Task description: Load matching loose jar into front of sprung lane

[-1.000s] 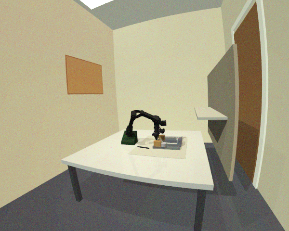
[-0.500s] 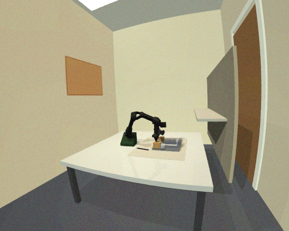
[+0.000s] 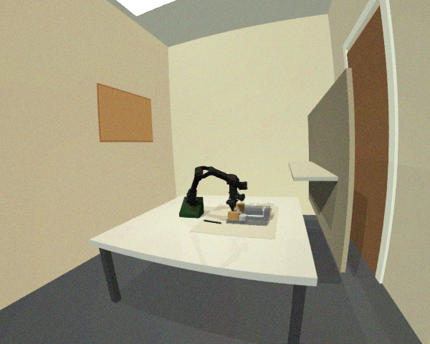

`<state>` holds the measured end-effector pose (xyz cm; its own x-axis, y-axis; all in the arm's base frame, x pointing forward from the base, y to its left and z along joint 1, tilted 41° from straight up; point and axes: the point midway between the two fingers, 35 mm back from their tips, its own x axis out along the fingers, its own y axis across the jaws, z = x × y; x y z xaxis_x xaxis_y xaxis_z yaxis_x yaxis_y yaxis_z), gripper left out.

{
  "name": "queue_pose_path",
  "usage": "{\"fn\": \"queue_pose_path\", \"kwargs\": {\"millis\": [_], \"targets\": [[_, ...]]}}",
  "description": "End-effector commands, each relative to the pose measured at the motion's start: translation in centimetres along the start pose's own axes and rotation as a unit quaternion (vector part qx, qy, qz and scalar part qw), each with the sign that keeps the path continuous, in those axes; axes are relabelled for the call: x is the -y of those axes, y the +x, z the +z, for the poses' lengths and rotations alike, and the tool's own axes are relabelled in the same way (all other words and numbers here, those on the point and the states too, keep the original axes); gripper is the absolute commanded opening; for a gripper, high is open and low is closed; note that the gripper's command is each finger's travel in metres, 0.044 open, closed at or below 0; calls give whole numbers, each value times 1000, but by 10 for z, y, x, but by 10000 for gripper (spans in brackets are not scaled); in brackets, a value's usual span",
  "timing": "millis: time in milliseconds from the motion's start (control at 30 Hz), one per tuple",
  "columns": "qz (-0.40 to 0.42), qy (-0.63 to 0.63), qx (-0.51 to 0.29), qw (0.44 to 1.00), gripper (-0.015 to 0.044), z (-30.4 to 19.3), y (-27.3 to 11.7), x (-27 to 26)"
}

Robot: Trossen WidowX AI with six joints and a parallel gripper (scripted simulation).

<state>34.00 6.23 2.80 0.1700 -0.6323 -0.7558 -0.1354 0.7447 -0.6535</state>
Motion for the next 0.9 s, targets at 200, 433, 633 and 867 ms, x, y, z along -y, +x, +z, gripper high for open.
{"fn": "queue_pose_path", "kwargs": {"millis": [200, 433, 633, 867], "targets": [[0, 4, 9, 1000, 0, 6, -3, 0], [0, 4, 9, 1000, 0, 7, -3, 0], [0, 4, 9, 1000, 0, 8, -3, 0], [0, 4, 9, 1000, 0, 8, -1, 0]]}}
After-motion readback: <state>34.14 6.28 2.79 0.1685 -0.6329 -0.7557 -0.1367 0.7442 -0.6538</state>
